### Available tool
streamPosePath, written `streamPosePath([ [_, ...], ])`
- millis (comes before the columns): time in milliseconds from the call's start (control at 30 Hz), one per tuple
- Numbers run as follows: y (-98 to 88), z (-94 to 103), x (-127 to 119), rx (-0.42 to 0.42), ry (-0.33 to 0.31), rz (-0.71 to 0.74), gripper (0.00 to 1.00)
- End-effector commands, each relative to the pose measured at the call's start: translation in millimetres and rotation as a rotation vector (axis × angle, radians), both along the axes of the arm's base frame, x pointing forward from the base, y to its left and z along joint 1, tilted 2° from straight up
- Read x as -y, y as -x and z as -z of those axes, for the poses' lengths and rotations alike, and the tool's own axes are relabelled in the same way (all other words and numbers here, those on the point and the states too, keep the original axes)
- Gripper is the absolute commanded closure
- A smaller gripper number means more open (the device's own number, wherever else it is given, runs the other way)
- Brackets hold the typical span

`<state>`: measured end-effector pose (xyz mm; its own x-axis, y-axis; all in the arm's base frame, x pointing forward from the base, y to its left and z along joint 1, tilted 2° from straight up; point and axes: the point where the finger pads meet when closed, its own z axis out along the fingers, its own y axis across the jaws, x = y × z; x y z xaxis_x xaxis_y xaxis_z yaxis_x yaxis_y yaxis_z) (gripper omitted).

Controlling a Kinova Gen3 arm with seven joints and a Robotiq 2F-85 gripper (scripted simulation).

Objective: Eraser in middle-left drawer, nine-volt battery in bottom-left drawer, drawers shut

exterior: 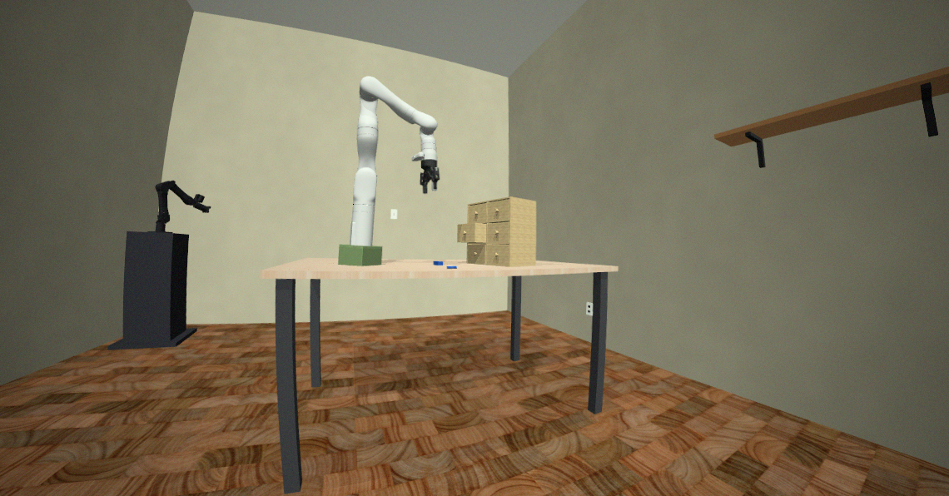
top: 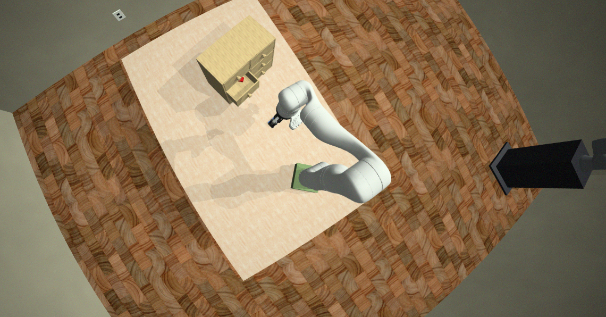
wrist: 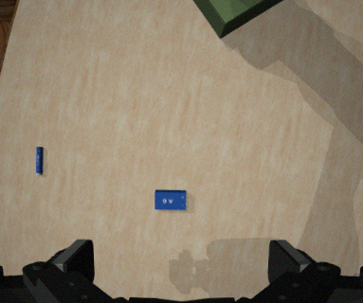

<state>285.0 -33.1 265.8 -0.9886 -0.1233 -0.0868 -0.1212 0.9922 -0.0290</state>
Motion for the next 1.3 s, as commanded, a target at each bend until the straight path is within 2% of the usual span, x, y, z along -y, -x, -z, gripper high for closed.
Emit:
streamPosePath([
  [0,-0.2,1.4,0.0,0.008,-0.001,0.0,0.0],
  [833,-14.7,18.7,-1.1,0.115,-0.015,-0.006,0.0],
  [1267,-26.2,32.4,-2.0,0.199,-0.026,-0.011,0.0],
])
